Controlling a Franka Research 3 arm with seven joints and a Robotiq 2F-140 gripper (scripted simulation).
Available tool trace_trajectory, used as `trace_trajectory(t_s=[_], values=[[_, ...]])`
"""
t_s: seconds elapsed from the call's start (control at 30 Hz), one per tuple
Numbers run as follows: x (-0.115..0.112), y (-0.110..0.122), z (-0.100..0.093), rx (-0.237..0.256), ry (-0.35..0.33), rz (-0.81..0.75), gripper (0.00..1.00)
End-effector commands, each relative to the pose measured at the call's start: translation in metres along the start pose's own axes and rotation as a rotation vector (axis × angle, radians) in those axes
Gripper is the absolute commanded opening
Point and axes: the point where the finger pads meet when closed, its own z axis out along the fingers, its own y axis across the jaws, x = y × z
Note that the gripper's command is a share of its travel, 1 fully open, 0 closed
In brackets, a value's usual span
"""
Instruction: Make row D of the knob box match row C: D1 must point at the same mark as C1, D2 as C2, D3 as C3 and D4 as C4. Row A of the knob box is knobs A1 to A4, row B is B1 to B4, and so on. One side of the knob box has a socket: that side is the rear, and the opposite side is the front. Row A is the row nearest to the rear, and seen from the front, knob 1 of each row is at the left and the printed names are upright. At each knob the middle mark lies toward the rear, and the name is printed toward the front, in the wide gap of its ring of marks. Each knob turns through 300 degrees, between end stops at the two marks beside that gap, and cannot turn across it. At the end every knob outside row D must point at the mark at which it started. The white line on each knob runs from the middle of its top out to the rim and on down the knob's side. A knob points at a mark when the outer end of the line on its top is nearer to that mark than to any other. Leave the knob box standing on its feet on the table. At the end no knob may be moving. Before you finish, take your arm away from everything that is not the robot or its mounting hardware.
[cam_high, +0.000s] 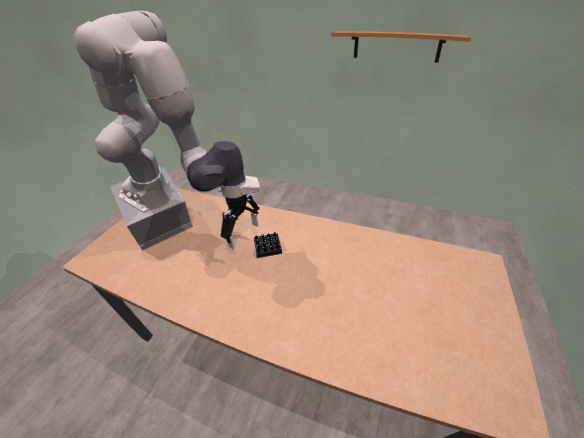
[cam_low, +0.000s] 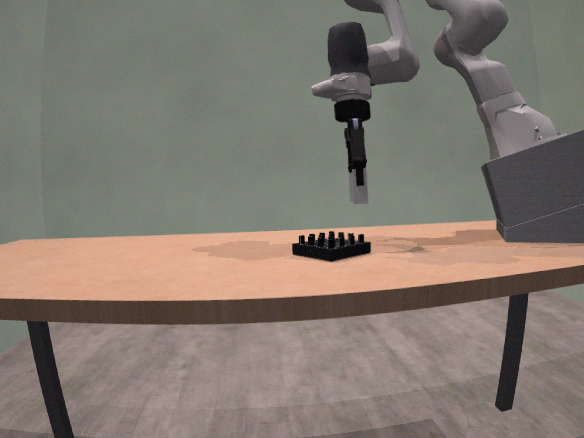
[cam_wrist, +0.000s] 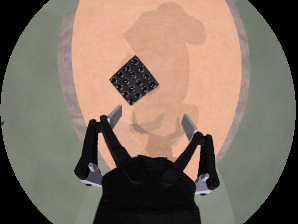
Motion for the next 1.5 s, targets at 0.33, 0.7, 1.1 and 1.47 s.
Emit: trace_trajectory(t_s=[0.33,0.7,1.1,1.47], values=[[0.004,-0.002,-0.001,-0.014,0.033,0.283,1.00],[0.006,-0.006,-0.003,-0.012,0.034,0.449,1.00],[0.008,-0.009,-0.004,-0.009,0.036,0.614,1.00],[0.009,-0.012,-0.005,-0.007,0.037,0.754,1.00]])
